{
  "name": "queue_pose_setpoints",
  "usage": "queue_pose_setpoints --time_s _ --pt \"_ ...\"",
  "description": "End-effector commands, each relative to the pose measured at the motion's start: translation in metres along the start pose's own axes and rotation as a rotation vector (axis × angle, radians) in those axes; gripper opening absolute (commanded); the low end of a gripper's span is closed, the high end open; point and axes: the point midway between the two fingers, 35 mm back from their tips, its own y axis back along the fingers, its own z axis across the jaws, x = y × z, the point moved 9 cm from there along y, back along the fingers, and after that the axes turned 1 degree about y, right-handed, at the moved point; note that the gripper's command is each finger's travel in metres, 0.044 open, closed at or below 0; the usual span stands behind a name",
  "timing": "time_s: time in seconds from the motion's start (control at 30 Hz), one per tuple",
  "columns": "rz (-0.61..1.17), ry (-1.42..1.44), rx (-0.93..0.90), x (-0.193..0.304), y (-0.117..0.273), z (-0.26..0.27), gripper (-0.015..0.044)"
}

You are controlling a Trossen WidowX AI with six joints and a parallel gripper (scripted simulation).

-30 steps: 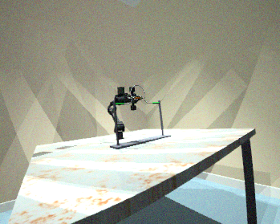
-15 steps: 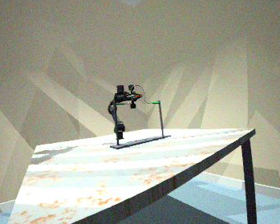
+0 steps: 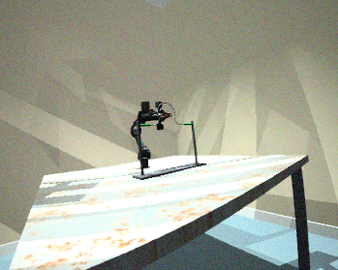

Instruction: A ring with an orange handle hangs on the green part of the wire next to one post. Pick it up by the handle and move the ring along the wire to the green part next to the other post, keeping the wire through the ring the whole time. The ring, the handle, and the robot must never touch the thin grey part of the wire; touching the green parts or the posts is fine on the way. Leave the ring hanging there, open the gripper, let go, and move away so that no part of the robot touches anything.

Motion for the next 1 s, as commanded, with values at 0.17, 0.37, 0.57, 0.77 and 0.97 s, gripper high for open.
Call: queue_pose_setpoints --time_s 0.17,0.37,0.57,0.77,0.97 --pt "0.000 0.049 0.023 0.0013 0.0006 0.0055 -0.0150" --pt "-0.003 0.073 0.041 0.0016 0.0004 0.0062 -0.0150" --pt "-0.006 0.100 0.062 0.0020 0.0002 0.0067 -0.0150" --pt "-0.010 0.130 0.084 0.0024 0.0000 0.0070 -0.0150" --pt "-0.015 0.161 0.107 0.0029 -0.0003 0.0073 -0.0150"
